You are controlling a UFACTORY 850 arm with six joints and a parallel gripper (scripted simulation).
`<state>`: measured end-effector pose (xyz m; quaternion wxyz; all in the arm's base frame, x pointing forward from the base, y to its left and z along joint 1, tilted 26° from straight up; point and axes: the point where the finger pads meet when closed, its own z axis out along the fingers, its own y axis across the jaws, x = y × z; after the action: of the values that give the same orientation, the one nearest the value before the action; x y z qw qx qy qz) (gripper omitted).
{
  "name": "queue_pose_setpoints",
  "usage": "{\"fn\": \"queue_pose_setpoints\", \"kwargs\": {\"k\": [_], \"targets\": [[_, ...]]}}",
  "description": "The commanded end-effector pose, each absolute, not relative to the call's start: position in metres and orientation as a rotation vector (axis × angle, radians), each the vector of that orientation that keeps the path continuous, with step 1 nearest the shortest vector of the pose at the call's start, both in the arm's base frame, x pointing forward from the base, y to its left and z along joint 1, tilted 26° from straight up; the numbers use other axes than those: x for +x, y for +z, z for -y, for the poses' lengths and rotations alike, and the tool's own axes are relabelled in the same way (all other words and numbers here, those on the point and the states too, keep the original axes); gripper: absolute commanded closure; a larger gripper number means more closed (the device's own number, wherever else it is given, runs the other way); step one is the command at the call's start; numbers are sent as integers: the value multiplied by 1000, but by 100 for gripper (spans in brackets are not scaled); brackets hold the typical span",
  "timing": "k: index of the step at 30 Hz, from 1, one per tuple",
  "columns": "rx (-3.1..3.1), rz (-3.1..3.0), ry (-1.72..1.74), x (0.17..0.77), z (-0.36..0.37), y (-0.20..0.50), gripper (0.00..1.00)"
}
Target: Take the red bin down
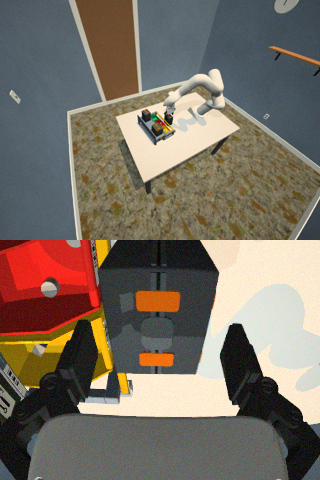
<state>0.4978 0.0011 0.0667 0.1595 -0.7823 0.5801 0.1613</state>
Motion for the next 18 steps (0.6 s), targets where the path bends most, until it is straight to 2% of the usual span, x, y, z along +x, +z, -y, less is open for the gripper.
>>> {"fn": "queue_pose_setpoints", "kwargs": {"k": [1, 18], "targets": [[-2234, -1656, 454, 500, -2, 64, 0], [-2233, -1655, 454, 501, 2, 73, 0]]}}
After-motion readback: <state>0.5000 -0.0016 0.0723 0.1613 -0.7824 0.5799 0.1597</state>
